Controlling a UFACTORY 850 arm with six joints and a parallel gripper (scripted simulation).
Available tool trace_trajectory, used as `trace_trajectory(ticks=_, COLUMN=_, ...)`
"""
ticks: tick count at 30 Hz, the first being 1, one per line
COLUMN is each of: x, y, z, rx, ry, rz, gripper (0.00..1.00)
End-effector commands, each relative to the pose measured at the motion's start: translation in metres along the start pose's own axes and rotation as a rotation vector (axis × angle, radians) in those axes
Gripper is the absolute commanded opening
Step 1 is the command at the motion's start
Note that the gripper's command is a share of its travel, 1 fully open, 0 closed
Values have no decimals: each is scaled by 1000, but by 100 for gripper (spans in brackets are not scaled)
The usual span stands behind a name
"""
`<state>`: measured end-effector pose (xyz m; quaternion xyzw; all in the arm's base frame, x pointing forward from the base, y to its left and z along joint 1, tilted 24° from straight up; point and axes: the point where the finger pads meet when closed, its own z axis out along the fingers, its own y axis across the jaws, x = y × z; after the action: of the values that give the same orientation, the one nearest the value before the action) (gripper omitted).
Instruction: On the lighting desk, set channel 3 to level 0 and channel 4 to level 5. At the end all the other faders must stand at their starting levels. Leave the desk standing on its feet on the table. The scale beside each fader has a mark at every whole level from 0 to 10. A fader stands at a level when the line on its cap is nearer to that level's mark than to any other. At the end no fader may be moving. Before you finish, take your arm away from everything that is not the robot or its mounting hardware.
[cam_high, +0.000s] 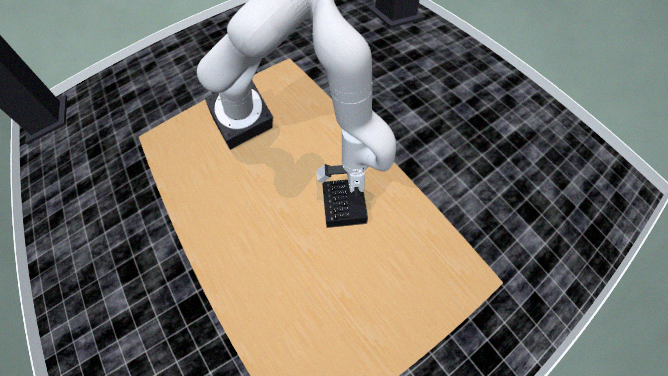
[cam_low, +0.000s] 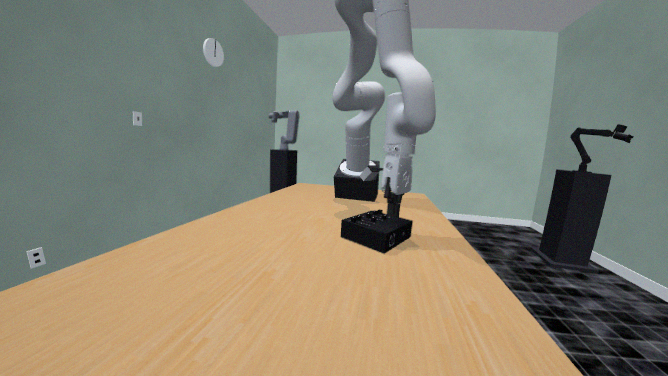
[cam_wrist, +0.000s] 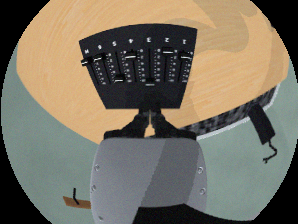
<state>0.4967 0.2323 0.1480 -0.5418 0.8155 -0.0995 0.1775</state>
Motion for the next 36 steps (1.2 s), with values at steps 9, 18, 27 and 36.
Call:
trace_trajectory(ticks=9, x=-1, y=0, z=6, rx=1, ry=-1, rz=0, gripper=0)
trace_trajectory(ticks=18, x=-1, y=0, z=10, rx=1, ry=-1, rz=0, gripper=0)
trace_trajectory(ticks=27, x=-1, y=0, z=10, rx=1, ry=-1, rz=0, gripper=0)
trace_trajectory(ticks=36, x=-1, y=0, z=10, rx=1, ry=-1, rz=0, gripper=0)
